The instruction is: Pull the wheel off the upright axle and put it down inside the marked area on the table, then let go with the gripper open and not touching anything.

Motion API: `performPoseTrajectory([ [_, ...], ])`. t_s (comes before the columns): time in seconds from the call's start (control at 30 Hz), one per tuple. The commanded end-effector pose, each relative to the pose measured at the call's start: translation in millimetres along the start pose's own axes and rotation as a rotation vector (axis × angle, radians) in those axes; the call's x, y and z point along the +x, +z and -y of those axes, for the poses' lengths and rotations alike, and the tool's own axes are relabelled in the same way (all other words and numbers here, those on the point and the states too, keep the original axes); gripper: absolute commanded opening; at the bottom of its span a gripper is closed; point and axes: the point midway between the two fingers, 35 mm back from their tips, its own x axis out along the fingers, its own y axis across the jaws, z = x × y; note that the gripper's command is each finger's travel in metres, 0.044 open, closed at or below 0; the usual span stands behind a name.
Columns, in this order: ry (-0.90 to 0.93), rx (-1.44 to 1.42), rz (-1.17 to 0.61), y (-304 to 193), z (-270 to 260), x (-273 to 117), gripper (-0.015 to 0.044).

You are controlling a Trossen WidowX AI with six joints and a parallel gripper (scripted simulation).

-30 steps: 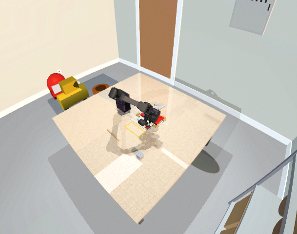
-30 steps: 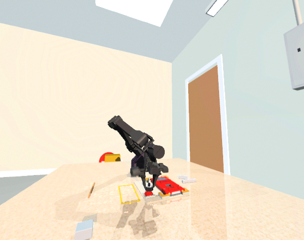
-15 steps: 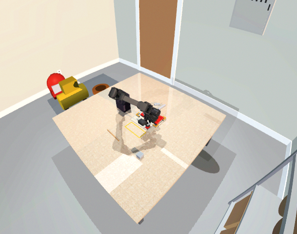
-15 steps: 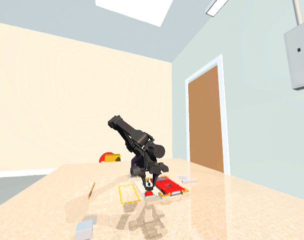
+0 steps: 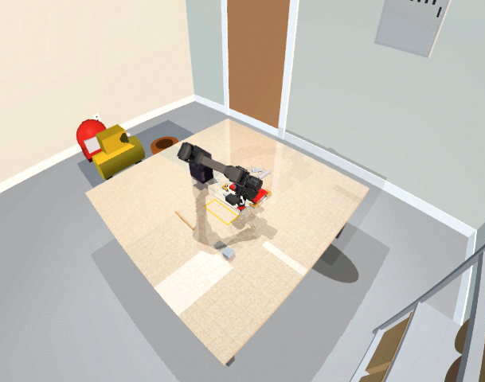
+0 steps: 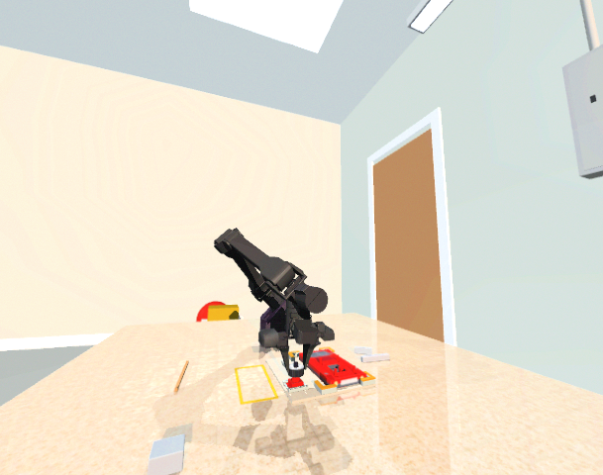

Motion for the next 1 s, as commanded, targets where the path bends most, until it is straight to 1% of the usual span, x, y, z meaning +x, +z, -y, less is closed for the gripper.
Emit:
performPoseTrajectory([
  [0.0,0.001,-0.002,0.003,0.2,-1.0,-5.5,0.0000],
  [0.97,0.001,-0.004,0.002,0.4,-1.2,-15.0,0.0000],
])
